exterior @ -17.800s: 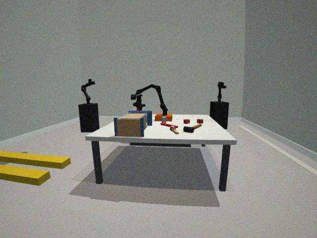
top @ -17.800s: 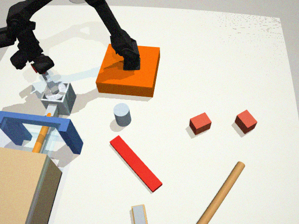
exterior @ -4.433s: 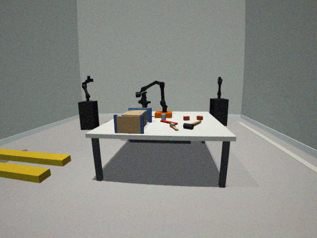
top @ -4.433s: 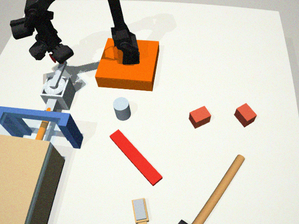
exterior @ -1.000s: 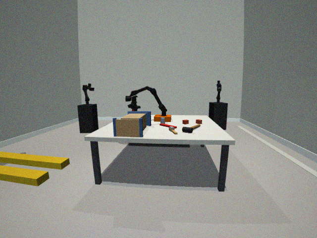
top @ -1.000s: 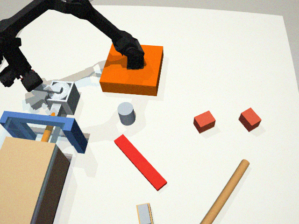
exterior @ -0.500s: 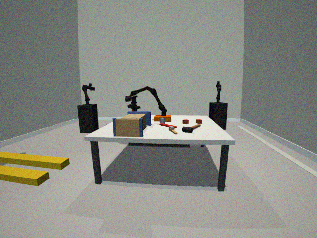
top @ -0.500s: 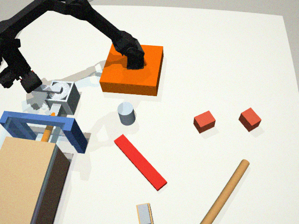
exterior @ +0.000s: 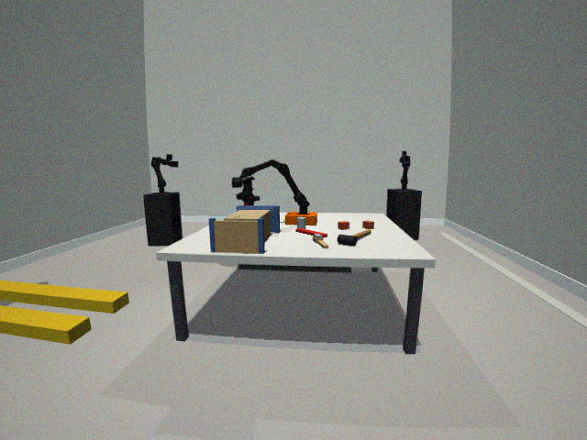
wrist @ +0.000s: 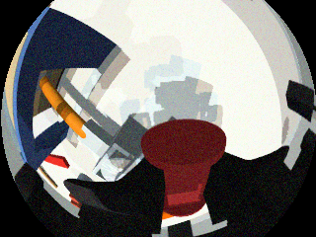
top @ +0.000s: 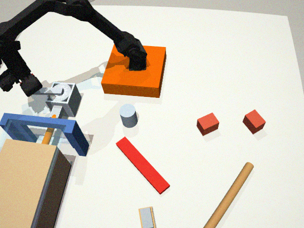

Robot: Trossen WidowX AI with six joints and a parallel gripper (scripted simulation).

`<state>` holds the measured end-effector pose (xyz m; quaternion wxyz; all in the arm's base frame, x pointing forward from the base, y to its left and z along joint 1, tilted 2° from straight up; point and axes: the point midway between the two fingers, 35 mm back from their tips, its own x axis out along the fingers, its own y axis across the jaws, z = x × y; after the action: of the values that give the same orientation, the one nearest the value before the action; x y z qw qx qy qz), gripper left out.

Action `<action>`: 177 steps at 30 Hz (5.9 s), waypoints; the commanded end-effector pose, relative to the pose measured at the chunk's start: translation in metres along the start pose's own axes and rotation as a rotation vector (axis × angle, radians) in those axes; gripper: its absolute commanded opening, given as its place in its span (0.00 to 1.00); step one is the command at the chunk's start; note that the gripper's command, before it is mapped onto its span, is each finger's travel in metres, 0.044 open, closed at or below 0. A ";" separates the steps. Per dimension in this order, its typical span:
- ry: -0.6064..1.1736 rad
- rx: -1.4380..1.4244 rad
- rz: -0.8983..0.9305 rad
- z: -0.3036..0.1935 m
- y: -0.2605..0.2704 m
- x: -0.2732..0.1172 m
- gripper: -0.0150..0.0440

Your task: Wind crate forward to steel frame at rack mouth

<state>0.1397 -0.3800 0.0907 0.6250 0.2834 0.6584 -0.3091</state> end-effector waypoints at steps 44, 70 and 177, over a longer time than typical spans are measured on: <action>-0.037 -0.031 0.039 0.026 0.066 -0.005 0.25; -0.037 -0.031 0.041 0.024 0.090 -0.006 0.25; -0.025 -0.032 0.049 -0.100 0.167 -0.003 0.25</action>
<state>0.2139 -0.2057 0.0871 0.6553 0.2797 0.6392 -0.2894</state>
